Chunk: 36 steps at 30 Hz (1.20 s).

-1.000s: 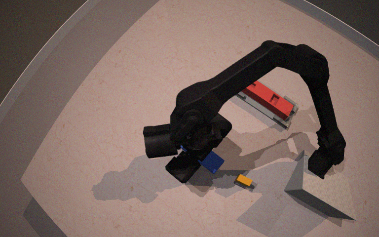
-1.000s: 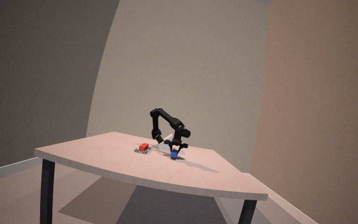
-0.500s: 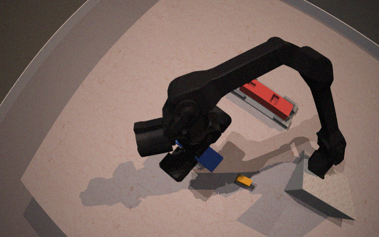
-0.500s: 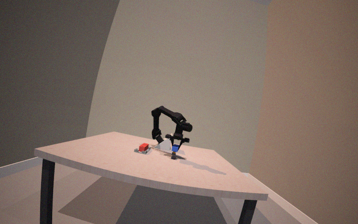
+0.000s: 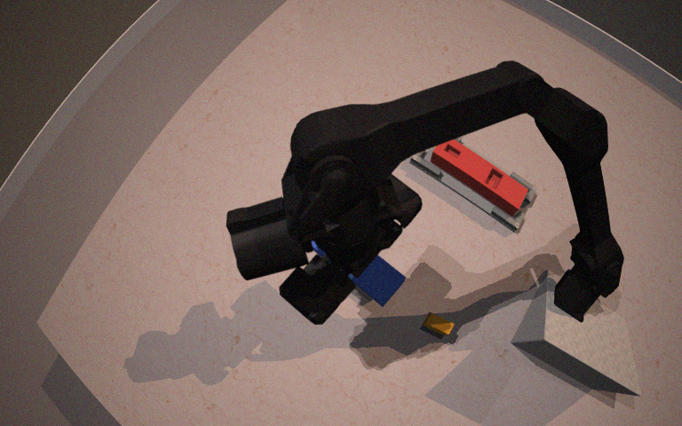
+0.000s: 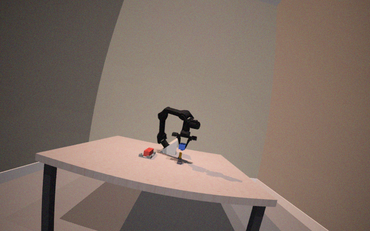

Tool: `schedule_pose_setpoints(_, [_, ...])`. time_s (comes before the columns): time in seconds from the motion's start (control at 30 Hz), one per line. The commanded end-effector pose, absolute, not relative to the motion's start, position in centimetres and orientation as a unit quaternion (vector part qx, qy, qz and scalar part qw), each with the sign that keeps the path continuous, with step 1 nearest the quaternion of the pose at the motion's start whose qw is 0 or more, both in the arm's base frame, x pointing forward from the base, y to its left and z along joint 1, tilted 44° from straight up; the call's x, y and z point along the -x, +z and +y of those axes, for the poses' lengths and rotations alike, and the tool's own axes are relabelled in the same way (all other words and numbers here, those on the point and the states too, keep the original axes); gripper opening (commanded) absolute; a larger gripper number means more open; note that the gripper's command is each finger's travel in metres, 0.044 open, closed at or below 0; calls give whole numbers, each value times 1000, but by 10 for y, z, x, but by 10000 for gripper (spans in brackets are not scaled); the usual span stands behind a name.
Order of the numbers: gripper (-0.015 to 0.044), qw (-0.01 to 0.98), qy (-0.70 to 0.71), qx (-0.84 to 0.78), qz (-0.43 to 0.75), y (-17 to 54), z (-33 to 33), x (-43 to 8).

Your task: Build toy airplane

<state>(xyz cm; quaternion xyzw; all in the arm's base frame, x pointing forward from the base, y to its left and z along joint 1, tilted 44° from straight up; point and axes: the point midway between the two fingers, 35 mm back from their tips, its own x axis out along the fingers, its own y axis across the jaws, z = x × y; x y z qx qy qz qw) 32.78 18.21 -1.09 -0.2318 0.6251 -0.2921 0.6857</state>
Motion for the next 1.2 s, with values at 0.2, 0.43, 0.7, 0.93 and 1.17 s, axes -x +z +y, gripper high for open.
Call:
schedule_pose_setpoints(0.2, [0, 688, -292, 227, 624, 7, 198, -323])
schedule_pose_setpoints(0.43, [0, 699, -320, 193, 610, 22, 184, -325])
schedule_pose_setpoints(0.7, [0, 709, -356, 149, 590, 41, 165, -325])
schedule_pose_setpoints(0.93, [0, 716, -387, 109, 570, 56, 148, -323])
schedule_pose_setpoints(1.17, [0, 721, -417, 69, 549, 71, 130, -319])
